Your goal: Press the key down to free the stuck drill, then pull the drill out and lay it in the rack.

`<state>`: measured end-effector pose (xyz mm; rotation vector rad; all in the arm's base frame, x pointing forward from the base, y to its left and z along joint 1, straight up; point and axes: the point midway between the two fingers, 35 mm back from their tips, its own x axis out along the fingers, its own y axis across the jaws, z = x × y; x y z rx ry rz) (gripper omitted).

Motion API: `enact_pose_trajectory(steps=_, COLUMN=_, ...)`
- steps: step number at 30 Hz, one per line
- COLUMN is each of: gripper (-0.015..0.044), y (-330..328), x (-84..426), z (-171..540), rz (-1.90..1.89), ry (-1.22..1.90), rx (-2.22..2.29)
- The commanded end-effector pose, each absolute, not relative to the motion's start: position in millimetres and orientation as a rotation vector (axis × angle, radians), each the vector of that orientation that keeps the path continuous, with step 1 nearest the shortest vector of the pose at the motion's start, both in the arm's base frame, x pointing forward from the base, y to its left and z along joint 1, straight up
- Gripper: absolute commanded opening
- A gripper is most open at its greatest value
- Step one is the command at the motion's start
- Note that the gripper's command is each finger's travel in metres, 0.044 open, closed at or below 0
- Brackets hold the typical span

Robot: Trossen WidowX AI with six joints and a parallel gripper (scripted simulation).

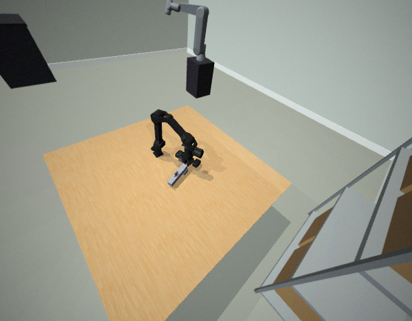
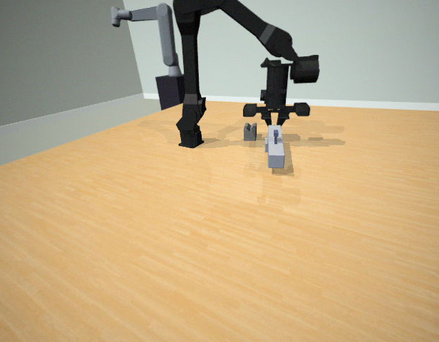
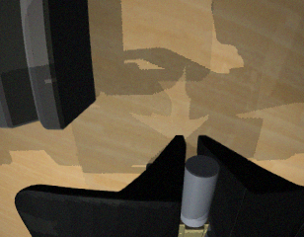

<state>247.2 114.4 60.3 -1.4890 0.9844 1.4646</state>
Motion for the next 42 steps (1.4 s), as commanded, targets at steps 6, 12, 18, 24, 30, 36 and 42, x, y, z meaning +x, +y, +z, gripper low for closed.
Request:
enact_pose_trajectory(steps=6, gripper=0.0000, y=125.1, x=243.5, z=61.3, rz=1.465, ry=0.982, rx=-1.486)
enact_pose_trajectory(steps=12, gripper=0.0000, y=133.7, x=240.4, z=62.3, rz=1.465, ry=0.981, rx=-1.486)
enact_pose_trajectory(steps=18, gripper=0.0000, y=142.8, x=237.3, z=63.6, rz=1.466, ry=0.981, rx=-1.485)
enact_pose_trajectory(steps=24, gripper=0.0000, y=150.1, x=234.8, z=64.6, rz=1.466, ry=0.980, rx=-1.484)
enact_pose_trajectory(steps=30, gripper=0.0079, y=149.4, x=232.7, z=62.4, rz=1.473, ry=0.985, rx=-1.488)
enact_pose_trajectory(steps=36, gripper=0.0236, y=149.4, x=232.7, z=62.4, rz=1.473, ry=0.985, rx=-1.488)
enact_pose_trajectory(steps=42, gripper=0.0394, y=147.0, x=233.8, z=61.5, rz=1.468, ry=0.982, rx=-1.485)
